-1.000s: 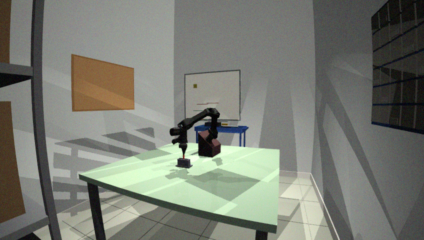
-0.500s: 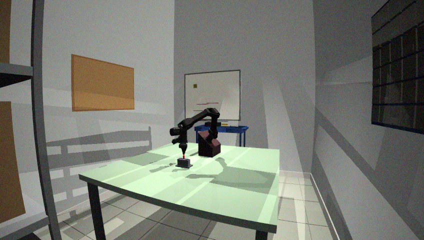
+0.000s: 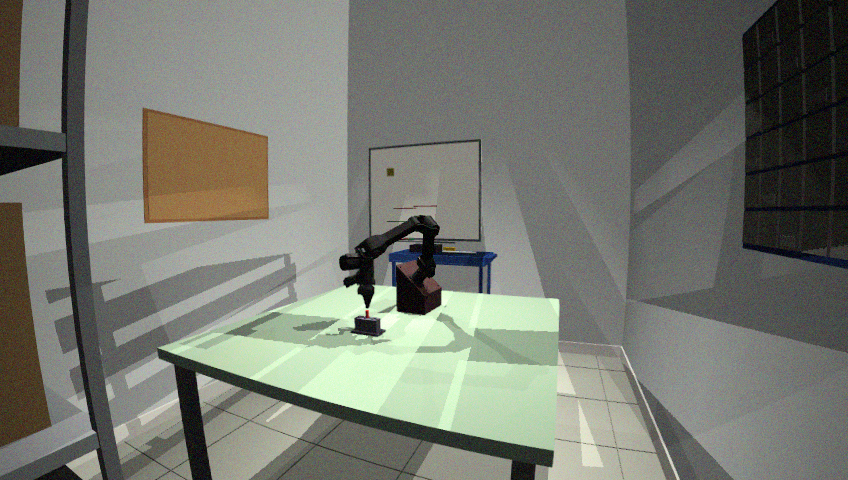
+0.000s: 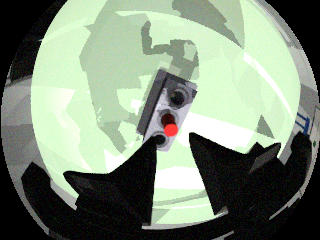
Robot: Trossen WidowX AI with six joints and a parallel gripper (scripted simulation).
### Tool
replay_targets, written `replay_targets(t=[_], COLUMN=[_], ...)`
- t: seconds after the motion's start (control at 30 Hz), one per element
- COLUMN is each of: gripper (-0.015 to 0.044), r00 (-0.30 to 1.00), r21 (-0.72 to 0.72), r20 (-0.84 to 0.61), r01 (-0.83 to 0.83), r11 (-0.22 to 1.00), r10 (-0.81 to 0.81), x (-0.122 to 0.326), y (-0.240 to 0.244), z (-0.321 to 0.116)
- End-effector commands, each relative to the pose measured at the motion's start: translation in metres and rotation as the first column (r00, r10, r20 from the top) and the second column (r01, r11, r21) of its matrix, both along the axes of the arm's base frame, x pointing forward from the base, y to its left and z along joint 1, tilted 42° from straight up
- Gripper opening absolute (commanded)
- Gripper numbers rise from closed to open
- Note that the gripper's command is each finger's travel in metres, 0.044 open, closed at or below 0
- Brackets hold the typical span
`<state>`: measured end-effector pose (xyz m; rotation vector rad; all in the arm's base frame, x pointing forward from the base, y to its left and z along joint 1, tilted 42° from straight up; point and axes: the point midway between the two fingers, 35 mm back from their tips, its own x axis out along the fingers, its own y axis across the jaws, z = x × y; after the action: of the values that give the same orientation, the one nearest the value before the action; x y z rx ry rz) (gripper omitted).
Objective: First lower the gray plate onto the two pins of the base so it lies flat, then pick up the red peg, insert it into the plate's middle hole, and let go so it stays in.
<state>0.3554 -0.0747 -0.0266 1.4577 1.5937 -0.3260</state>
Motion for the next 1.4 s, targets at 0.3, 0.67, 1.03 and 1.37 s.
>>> replay_targets(t=[0.3, 0.67, 1.03, 1.37], gripper=[0.0150, 0.0150, 0.0150, 0.0150], r00=[1.000, 1.000, 1.000, 1.000], r21=[0.000, 0.000, 0.000, -0.001], r20=[0.002, 0.002, 0.002, 0.001], r01=[0.000, 0.000, 0.000, 0.000], r11=[1.000, 1.000, 1.000, 1.000], r10=[0.000, 0.000, 0.000, 0.000], x=[-0.002, -0.003, -0.004, -0.006], y=[-0.006, -0.010, -0.014, -0.018], z=[0.007, 0.012, 0.018, 0.023])
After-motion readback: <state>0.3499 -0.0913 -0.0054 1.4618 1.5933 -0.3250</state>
